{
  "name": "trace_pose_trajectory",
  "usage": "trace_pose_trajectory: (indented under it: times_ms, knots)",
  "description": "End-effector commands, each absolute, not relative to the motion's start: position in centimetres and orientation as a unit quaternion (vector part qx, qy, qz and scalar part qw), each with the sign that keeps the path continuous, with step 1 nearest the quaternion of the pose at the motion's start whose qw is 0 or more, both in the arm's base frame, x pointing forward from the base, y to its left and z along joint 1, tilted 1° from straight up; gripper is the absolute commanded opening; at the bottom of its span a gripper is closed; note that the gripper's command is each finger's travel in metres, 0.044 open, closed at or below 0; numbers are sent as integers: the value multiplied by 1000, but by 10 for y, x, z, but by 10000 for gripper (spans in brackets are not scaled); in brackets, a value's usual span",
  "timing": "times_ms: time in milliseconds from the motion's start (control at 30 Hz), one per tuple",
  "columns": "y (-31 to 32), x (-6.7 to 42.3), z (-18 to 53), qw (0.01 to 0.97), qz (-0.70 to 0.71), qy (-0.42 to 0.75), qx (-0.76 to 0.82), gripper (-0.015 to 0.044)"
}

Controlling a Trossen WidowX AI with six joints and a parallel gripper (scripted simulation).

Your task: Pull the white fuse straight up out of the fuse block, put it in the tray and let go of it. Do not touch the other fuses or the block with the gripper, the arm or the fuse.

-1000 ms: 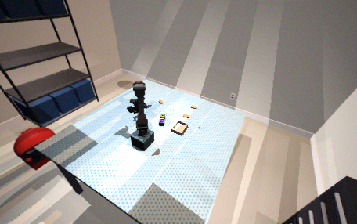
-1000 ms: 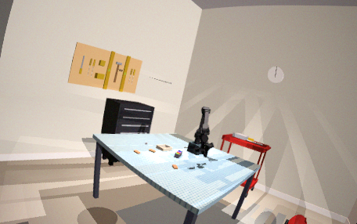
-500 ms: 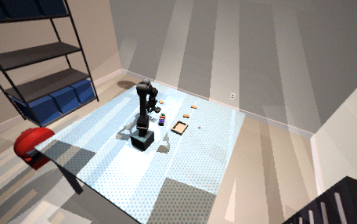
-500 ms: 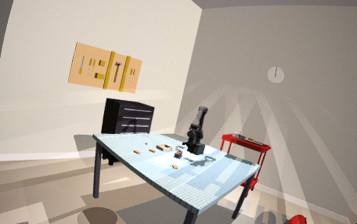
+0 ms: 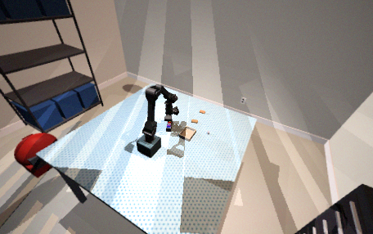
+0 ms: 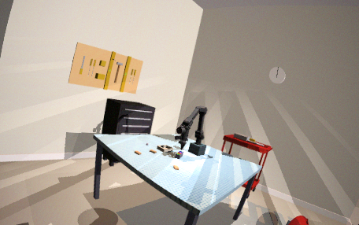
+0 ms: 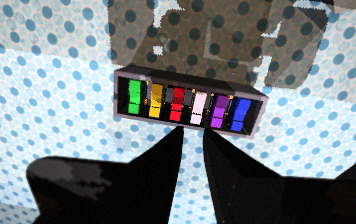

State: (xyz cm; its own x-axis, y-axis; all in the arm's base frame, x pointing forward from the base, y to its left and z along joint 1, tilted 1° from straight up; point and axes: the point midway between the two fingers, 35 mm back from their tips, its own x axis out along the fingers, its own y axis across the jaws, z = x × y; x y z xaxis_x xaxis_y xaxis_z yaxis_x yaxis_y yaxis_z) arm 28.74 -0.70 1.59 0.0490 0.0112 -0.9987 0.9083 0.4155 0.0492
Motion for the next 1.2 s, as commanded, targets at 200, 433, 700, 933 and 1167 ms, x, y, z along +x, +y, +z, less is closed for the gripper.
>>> trace_pose_trajectory:
  times_ms: [200,433,700,933,1167]
  knots:
    - [-14,286,17,591,-400,564,416,68]
    - [-14,286,11,591,-400,564,416,68]
    - [-14,287,3,591,-400,564,416,68]
    - [-14,287,-3,591,-400,564,416,68]
    - [-14,286,-10,591,-400,564,416,68]
